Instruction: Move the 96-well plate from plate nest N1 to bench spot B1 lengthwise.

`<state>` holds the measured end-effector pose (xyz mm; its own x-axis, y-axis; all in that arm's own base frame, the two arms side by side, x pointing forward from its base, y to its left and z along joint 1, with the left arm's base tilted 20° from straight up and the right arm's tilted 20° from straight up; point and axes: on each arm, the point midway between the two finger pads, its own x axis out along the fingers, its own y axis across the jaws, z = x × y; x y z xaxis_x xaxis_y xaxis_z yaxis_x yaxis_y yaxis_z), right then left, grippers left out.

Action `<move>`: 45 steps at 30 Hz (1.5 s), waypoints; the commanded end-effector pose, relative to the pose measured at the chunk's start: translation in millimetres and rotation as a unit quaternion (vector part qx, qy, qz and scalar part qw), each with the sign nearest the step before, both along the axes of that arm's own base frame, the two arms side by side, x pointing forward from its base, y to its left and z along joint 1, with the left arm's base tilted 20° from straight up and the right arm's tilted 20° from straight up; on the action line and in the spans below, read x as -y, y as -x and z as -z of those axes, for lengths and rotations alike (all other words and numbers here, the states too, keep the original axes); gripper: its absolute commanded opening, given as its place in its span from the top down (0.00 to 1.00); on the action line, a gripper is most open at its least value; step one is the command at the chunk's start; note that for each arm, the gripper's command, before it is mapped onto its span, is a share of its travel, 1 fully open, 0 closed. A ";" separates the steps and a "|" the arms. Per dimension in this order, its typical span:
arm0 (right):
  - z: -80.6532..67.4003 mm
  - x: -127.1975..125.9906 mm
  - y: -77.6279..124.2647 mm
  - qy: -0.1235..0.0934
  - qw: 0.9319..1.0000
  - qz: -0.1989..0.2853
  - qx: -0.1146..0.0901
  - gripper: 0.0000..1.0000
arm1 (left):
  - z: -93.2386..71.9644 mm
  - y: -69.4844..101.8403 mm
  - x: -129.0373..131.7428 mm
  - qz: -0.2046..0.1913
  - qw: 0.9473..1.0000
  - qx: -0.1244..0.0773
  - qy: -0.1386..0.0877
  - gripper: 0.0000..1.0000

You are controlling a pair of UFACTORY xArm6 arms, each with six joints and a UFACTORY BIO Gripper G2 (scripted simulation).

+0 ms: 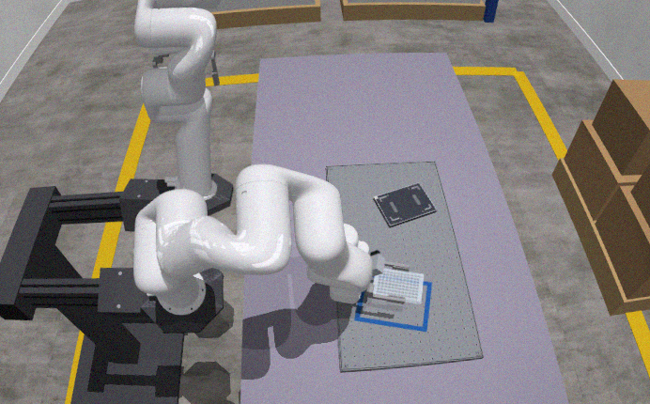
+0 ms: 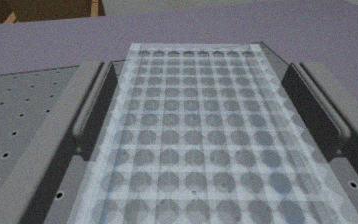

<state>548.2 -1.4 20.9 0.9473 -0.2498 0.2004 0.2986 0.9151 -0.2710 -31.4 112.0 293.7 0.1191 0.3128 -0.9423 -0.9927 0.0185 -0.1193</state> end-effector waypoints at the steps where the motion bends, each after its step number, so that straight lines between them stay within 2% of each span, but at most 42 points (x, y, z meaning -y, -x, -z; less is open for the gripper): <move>1: -2.6 2.7 0.1 0.000 1.000 -0.002 0.002 1.00 | -0.6 0.1 -0.3 0.000 1.000 0.000 -0.001 0.00; 35: -2.3 1.9 -0.1 0.000 1.000 -0.002 0.003 1.00 | -0.6 0.1 -0.3 0.000 1.000 0.000 -0.001 0.00; 45: 13.4 7.0 -2.2 0.000 1.000 -0.002 0.002 1.00 | -0.6 0.1 -0.3 0.000 1.000 0.000 -0.001 0.00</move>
